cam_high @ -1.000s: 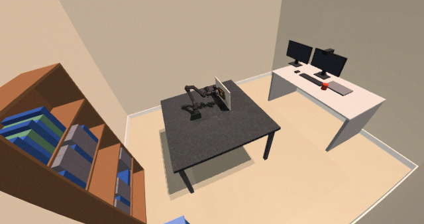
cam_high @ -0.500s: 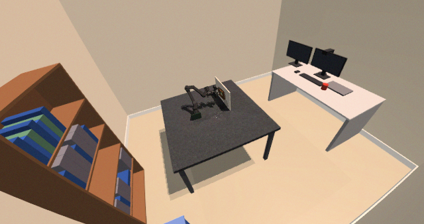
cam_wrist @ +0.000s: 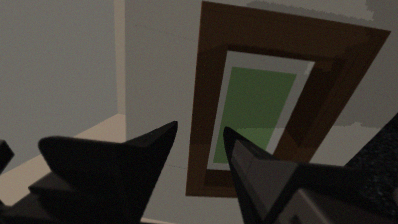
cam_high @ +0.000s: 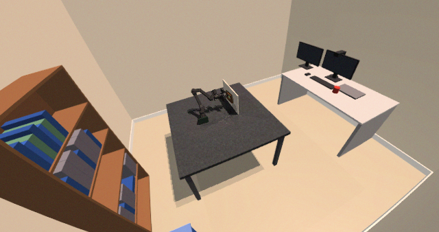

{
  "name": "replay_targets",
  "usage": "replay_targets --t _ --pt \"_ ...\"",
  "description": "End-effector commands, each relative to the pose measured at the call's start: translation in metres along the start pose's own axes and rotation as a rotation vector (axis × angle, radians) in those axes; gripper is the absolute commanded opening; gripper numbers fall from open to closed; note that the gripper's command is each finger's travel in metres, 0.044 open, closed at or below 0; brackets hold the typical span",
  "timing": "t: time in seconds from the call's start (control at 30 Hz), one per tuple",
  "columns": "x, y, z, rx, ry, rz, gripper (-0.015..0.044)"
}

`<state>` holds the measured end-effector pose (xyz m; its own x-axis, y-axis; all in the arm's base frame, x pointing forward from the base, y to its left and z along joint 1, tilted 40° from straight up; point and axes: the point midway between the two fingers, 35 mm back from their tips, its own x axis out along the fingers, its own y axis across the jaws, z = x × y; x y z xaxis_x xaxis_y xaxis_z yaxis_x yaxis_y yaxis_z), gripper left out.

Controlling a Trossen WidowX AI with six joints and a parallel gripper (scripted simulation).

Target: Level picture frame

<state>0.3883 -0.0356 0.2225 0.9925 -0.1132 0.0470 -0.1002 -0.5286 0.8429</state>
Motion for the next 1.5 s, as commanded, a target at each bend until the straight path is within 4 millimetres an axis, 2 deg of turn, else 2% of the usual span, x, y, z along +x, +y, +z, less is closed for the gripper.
replay_targets --t 0.0,0.1,0.37,0.43,1.47 --pt "0.0006 0.0008 -0.0007 -0.003 0.002 0.001 0.0181" --pt "0.0006 0.0008 -0.0007 -0.003 0.002 0.001 0.0103" --pt "0.0006 0.0008 -0.0007 -0.003 0.002 0.001 0.0049" --pt "0.0006 0.0008 -0.0007 -0.003 0.002 0.001 0.0" --pt "0.0001 0.0078 -0.0001 -0.004 0.002 0.001 0.0"
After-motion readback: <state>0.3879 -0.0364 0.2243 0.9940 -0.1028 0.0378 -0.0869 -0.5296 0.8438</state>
